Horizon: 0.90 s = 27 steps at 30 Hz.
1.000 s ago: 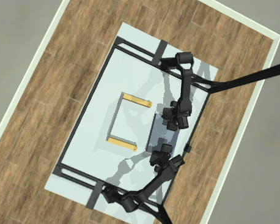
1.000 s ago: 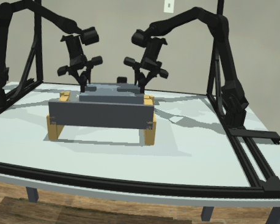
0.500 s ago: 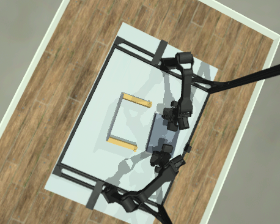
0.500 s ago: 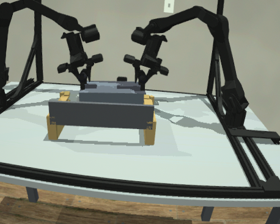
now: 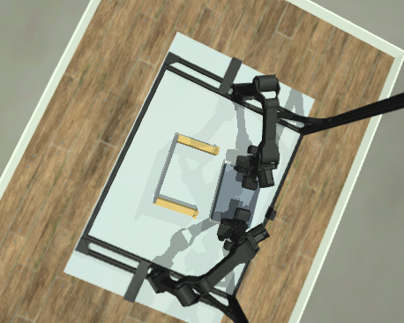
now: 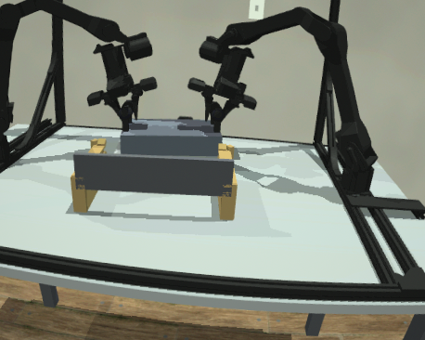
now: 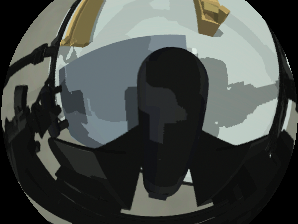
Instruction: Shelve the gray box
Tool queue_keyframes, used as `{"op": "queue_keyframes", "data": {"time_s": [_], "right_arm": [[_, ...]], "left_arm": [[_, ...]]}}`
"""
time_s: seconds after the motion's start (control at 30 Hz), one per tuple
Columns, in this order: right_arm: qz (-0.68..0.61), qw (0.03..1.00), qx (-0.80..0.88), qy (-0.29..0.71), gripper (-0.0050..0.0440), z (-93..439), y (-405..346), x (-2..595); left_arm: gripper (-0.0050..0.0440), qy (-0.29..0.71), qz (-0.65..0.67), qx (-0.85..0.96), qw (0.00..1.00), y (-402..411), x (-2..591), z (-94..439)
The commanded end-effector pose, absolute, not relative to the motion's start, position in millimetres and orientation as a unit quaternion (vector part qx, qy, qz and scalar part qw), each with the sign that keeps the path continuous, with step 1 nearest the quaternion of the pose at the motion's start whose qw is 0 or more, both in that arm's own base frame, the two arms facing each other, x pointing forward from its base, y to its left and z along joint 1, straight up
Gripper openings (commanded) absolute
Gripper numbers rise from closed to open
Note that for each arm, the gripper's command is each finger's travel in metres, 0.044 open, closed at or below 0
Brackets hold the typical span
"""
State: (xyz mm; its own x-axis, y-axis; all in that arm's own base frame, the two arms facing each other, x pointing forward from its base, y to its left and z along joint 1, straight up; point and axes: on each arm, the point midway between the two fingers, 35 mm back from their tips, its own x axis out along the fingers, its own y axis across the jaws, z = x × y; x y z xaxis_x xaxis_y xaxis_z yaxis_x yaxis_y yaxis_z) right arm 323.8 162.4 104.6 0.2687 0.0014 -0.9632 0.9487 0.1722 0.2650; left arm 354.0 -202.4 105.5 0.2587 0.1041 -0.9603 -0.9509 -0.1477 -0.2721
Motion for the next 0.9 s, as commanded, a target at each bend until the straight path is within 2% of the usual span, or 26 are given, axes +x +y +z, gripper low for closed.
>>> {"op": "queue_keyframes", "data": {"time_s": [0.0,0.87], "right_arm": [[-0.376,0.613,0.522,0.458,0.0000,121.2,166.5,329.5],[-0.376,0.613,0.522,0.458,0.0000,146.8,166.8,330.1]], "left_arm": [[0.0000,0.363,0.475,-0.592,0.540,-207.8,361.0,121.7],[0.0000,0.363,0.475,-0.592,0.540,-208.1,361.5,147.3]]}}
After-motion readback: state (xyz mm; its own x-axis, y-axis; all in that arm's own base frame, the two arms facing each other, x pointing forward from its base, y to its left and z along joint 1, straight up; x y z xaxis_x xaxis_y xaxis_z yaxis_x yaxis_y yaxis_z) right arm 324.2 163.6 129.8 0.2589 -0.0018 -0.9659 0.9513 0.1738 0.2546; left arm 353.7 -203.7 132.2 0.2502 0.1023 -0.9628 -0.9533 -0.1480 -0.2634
